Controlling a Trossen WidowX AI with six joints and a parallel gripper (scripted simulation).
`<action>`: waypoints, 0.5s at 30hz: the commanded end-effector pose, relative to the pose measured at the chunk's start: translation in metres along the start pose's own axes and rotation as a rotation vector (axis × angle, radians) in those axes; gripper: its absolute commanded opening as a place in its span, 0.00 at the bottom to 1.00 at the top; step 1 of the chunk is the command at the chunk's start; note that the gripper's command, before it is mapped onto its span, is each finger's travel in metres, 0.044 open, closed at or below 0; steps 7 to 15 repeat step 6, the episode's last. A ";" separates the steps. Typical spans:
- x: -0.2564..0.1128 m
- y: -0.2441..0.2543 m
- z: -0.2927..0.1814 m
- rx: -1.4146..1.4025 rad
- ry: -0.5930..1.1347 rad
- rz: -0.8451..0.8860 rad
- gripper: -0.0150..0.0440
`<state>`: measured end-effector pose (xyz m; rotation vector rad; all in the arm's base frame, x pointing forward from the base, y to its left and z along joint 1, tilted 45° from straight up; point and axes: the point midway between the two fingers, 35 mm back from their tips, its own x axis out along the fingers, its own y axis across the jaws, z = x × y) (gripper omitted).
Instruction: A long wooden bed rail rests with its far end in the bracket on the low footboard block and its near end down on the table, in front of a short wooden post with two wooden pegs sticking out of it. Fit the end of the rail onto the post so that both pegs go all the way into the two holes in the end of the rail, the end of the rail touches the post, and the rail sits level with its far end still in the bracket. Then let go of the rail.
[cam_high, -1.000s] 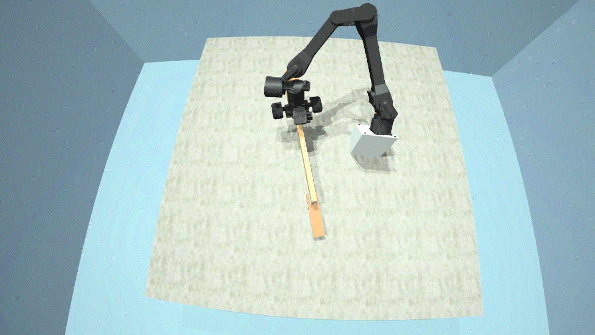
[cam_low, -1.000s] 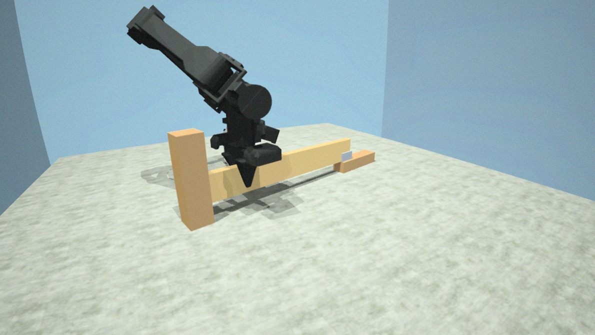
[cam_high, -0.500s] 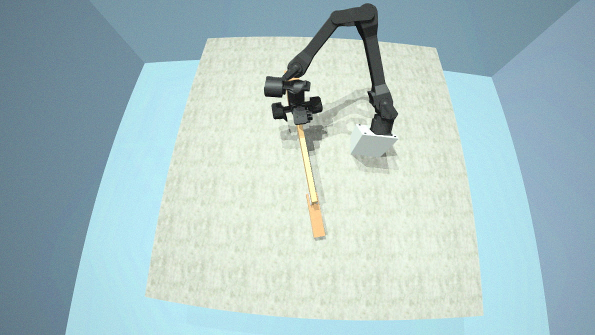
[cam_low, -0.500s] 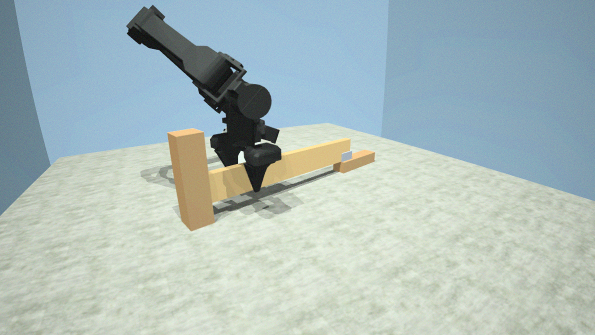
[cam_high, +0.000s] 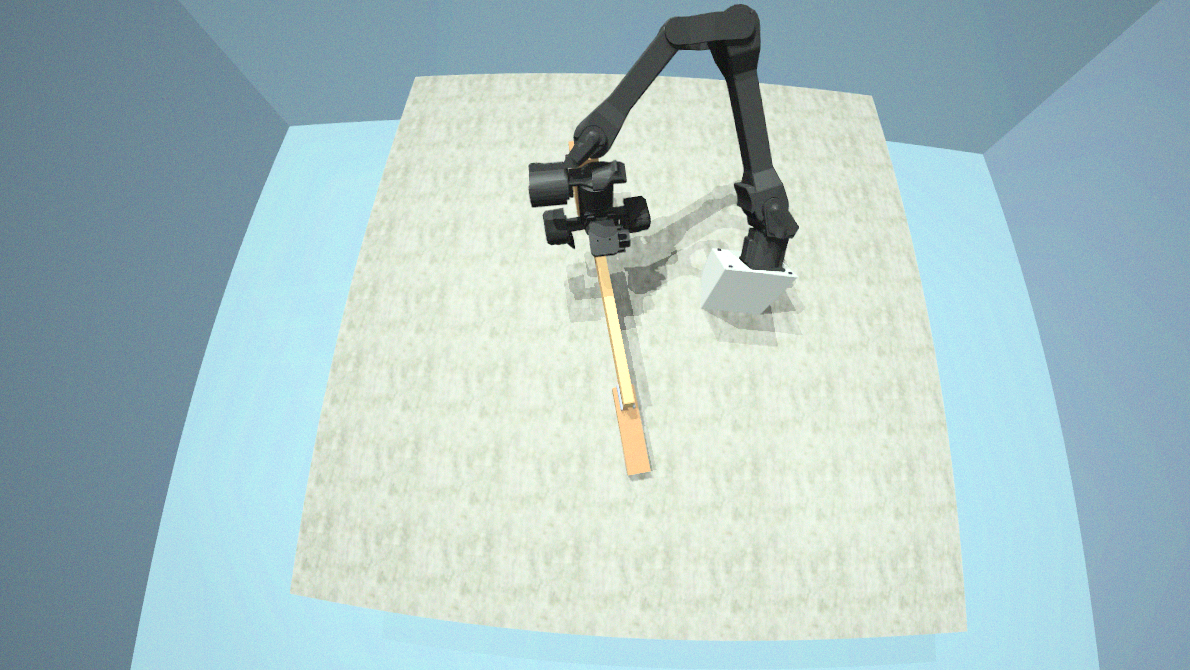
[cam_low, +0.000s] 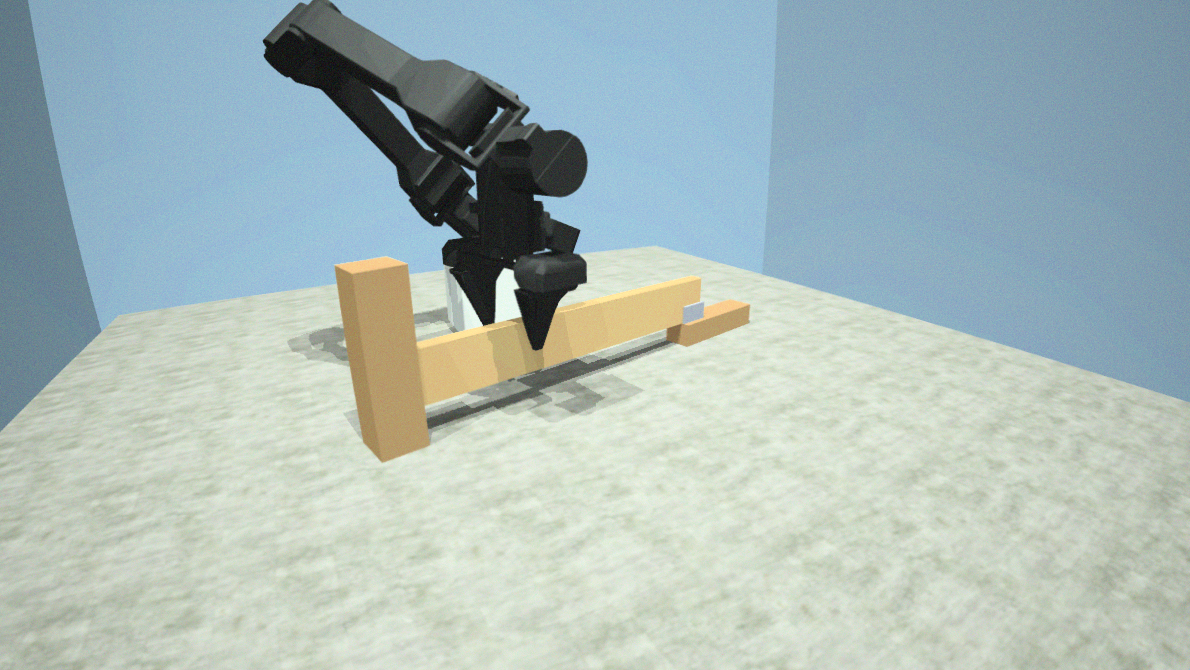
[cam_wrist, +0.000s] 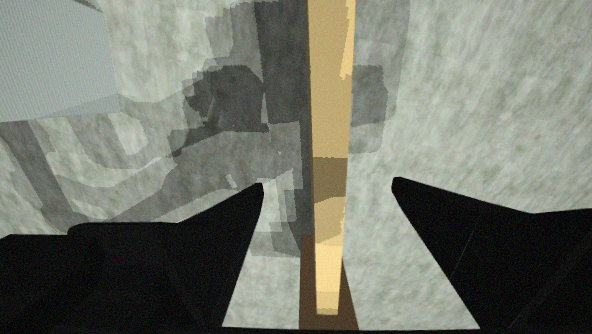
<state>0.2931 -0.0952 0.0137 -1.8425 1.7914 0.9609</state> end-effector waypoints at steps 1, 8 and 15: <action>-0.001 0.000 0.000 0.006 -0.002 0.001 1.00; -0.001 0.000 0.000 0.006 -0.002 0.001 1.00; -0.001 0.000 0.000 0.006 -0.002 0.001 1.00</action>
